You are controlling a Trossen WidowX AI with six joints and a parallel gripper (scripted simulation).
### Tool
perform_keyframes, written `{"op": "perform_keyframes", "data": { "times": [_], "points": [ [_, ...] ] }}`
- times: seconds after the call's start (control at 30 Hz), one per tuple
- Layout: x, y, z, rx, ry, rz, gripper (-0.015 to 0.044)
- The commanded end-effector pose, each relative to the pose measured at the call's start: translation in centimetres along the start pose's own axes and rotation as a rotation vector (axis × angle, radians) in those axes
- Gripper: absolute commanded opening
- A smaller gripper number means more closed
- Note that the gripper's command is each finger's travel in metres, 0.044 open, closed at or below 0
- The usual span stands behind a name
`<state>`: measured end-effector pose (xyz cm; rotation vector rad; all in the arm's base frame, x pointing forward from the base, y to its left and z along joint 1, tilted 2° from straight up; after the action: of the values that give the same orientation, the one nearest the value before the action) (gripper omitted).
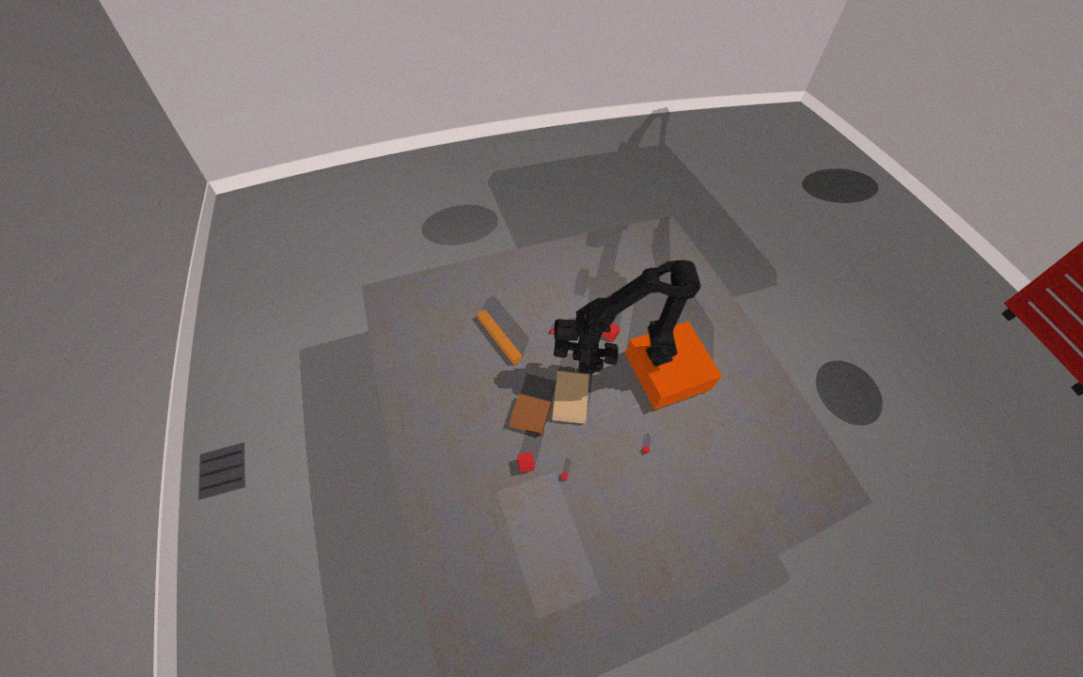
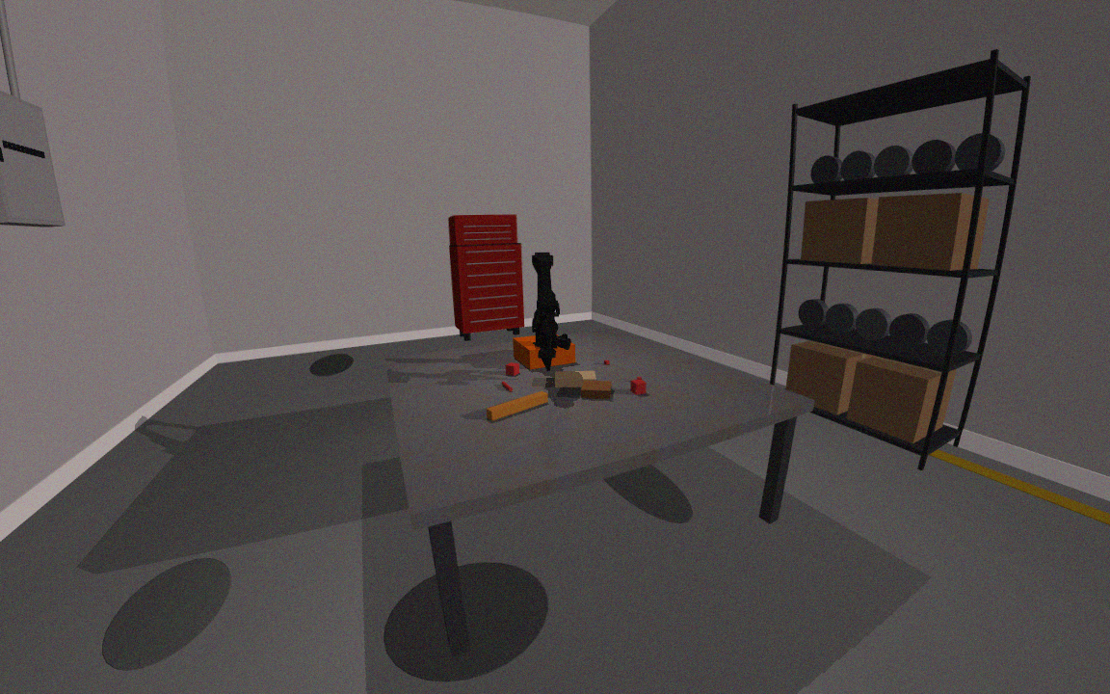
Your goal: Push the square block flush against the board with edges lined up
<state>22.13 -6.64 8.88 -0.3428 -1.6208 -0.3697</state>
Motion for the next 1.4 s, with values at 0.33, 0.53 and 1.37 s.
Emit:
{"op": "perform_keyframes", "data": {
  "times": [0.33, 0.53, 1.37],
  "points": [
    [-3.5, 0.1, 0.8, 0.005, 0.032, 0.002, 0.0000],
    [-3.5, 0.4, 0.8, 0.005, 0.032, 0.002, 0.0000],
    [-3.5, 2.1, 0.6, 0.005, 0.032, 0.001, 0.0000]
  ]
}}
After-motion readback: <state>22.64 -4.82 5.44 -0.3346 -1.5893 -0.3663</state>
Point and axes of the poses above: the point midway between the two fingers, 35 mm back from their tips, its own x axis back along the fingers, its own z axis across the jaws, y = z × x, the point moved 9 cm from there along x, back along the fingers
